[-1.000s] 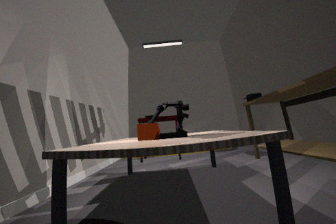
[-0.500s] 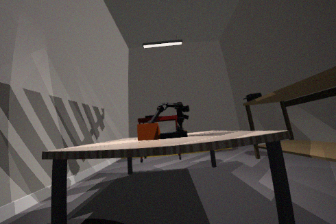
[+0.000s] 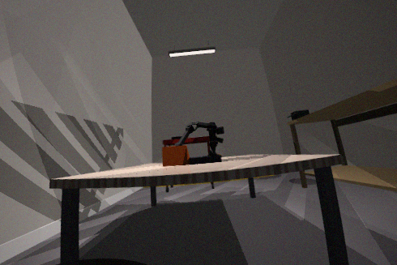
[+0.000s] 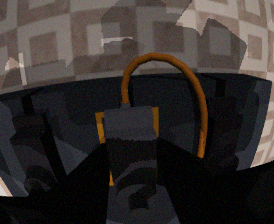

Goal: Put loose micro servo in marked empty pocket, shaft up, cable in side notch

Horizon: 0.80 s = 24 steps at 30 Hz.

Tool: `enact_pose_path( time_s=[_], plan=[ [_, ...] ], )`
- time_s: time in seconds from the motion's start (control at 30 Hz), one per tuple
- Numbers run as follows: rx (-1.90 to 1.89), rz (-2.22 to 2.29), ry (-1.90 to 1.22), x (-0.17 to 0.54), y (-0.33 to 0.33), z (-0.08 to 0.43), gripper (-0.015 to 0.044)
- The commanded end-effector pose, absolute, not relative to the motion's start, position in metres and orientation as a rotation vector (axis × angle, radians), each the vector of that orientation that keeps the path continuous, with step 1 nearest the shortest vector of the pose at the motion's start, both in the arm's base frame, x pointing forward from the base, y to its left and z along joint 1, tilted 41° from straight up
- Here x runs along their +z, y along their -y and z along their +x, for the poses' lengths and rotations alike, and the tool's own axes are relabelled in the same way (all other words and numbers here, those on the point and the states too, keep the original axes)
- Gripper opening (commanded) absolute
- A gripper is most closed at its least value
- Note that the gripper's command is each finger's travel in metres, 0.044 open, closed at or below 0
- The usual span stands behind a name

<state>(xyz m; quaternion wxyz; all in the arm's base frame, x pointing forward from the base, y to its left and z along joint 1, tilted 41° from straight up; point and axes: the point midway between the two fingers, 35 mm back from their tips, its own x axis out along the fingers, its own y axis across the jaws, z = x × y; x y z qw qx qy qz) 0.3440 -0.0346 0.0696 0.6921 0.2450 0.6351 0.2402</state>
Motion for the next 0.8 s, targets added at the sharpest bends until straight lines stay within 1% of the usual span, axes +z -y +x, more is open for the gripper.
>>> enact_pose_path(
  time_s=[0.0, 0.27, 0.5, 0.77],
  plan=[
    [0.534, 0.555, -1.417, 0.067, 0.032, 0.344, 0.0000],
    [0.535, 0.555, -1.417, 0.061, 0.027, 0.345, 0.0000],
    [0.535, 0.555, -1.417, 0.063, 0.029, 0.344, 0.0184],
    [0.534, 0.554, -1.419, 0.090, 0.049, 0.338, 0.0188]
  ],
)
